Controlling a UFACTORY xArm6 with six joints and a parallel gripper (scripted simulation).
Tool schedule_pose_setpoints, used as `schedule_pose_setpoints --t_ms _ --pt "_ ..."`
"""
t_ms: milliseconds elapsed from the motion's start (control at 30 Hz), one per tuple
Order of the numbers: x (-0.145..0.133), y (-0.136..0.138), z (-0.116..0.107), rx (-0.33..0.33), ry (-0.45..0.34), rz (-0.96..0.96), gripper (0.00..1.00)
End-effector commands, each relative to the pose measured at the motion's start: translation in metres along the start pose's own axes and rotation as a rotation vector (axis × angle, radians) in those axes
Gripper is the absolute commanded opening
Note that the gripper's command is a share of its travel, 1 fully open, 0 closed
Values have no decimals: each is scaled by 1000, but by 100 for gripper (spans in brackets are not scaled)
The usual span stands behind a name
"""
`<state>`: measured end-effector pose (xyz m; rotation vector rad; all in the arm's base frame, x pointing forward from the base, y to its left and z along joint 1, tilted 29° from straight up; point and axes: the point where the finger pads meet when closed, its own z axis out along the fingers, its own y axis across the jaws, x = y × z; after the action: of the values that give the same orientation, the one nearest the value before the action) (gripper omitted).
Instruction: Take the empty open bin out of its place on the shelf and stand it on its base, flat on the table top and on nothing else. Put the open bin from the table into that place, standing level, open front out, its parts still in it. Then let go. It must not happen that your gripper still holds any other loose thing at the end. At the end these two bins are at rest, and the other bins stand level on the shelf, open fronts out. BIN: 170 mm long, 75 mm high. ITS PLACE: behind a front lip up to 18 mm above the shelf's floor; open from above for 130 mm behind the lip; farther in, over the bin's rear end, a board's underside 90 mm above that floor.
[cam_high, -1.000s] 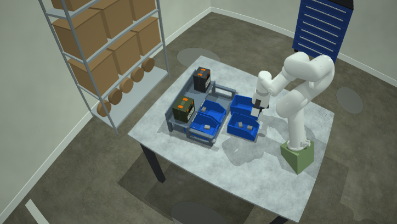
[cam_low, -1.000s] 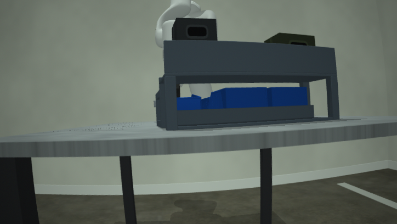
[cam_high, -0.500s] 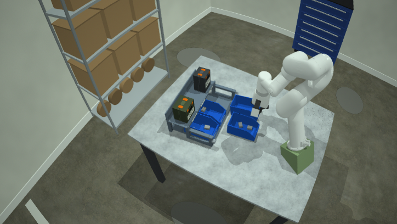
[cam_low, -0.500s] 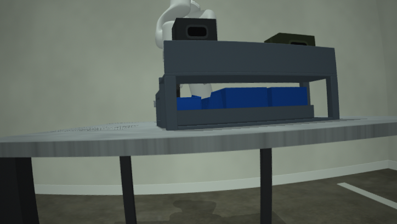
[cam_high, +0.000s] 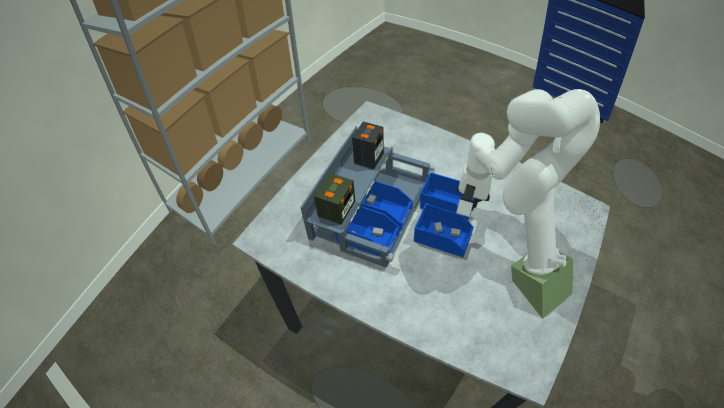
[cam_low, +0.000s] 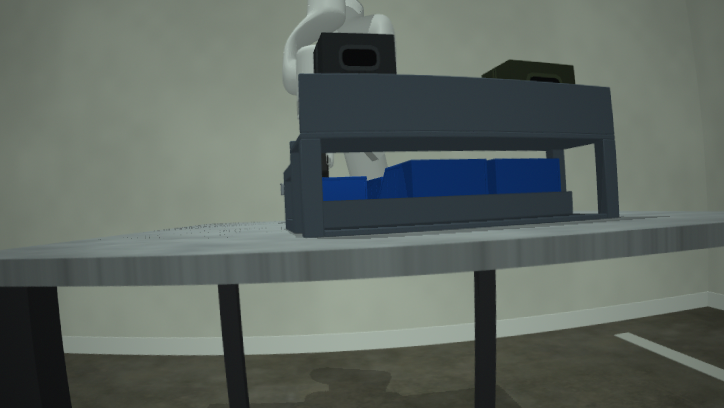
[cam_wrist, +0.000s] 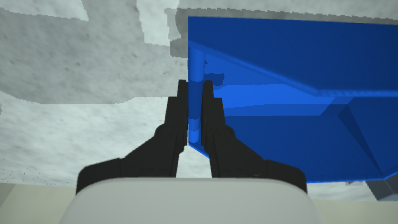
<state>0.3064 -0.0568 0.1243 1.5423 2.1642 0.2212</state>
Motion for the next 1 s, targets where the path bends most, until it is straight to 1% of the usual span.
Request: schedule_pose_setpoints --t_ms 0,567,600,967 --pt "-1 1 4 -2 -2 0 0" --pt "-1 1 5 -2 -2 0 0" --pt "-1 1 5 -2 -2 0 95" --pt "-1 1 5 -2 -2 0 95"
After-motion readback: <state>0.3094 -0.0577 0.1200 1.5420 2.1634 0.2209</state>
